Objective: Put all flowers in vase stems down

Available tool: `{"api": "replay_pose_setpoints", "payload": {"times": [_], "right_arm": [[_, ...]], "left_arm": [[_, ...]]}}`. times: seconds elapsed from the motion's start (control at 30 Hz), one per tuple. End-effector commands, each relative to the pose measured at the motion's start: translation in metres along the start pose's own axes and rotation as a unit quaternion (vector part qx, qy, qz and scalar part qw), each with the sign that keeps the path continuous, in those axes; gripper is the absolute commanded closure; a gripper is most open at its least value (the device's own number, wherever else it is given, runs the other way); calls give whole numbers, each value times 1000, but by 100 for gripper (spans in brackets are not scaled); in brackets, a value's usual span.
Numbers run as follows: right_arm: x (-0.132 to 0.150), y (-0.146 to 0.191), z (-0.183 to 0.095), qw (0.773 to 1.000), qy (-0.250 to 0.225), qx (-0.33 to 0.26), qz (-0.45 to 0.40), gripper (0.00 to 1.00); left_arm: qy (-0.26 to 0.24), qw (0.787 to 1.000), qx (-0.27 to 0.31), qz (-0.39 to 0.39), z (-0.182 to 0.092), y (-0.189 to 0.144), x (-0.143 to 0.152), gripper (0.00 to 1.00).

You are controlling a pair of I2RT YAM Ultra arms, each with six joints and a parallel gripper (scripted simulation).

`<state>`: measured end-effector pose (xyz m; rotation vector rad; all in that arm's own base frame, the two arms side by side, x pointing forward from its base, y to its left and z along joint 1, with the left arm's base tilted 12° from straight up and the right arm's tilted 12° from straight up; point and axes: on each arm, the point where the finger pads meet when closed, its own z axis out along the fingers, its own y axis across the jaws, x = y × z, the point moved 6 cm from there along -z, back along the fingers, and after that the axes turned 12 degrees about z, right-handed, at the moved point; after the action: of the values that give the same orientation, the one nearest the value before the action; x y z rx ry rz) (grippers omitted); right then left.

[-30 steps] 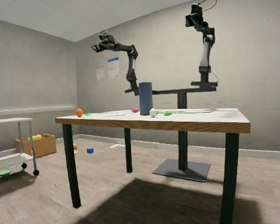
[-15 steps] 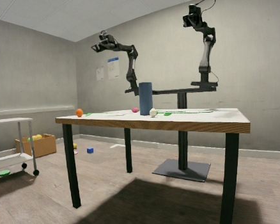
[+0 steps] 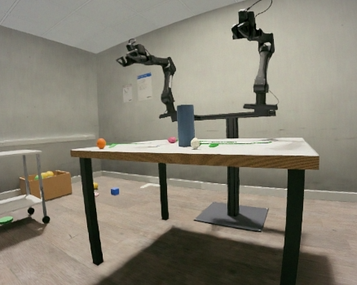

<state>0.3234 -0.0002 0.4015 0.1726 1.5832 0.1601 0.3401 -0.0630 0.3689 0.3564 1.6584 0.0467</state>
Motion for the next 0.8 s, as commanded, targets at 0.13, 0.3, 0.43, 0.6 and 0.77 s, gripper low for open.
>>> {"api": "replay_pose_setpoints", "payload": {"times": [0.13, 0.3, 0.43, 0.6, 0.77], "right_arm": [[-4, 3, -2, 1000, -10, -10, -3, 0], [-4, 3, -2, 1000, -10, -10, -3, 0], [-4, 3, -2, 1000, -10, -10, -3, 0], [-4, 3, -2, 1000, -10, -10, -3, 0], [-4, 3, -2, 1000, -10, -10, -3, 0]], "left_arm": [[90, 995, 20, 41, 30, -14, 48, 70], [161, 984, 37, 72, 51, -23, 90, 70], [179, 979, 42, 85, 60, -25, 99, 70], [276, 951, 75, 120, 70, -39, 166, 70], [349, 918, 107, 154, 77, -50, 215, 70]]}}
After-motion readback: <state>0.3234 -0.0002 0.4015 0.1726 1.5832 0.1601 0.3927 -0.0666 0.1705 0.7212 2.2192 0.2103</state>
